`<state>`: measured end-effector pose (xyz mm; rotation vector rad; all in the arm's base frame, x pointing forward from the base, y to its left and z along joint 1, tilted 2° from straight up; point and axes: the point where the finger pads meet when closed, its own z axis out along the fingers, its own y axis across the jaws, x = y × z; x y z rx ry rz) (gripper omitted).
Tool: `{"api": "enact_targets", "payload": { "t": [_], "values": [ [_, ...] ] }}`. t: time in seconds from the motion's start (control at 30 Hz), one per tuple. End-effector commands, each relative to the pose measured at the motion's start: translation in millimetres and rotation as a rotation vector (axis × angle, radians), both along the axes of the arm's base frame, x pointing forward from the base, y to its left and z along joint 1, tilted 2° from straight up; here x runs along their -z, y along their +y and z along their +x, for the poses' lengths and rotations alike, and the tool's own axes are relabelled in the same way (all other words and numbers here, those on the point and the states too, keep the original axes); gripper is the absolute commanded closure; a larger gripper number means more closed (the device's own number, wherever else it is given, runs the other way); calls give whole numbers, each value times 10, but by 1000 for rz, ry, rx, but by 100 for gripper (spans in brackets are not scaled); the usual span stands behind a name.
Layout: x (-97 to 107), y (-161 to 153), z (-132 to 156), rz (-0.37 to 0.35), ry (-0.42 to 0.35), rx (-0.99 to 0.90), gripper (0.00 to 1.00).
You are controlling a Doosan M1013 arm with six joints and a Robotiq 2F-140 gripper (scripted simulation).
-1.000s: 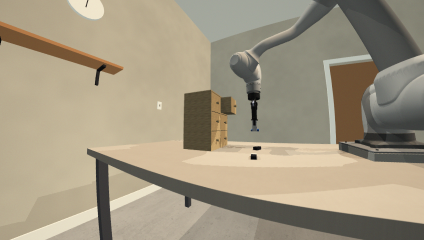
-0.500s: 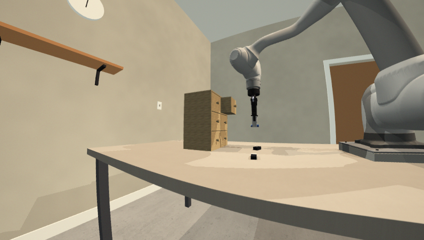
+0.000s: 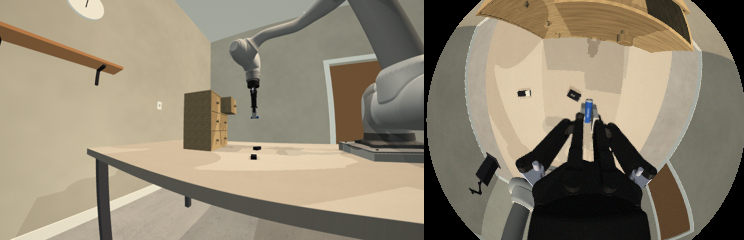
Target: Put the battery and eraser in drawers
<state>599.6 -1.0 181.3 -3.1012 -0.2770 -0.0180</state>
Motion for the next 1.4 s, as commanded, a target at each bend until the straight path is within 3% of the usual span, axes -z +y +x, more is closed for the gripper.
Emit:
{"api": "enact_targets", "payload": {
  "t": [0.0,0.3,0.37,0.87,1.37],
  "values": [
    [-197,-6,-2,0,0,0,94],
    [-659,-20,-5,0,0,0,94],
    [-659,-20,-5,0,0,0,94],
    [-1333,-40,-11,0,0,0,94],
    [-1655,-50,-13,0,0,0,94]
  ]
}}
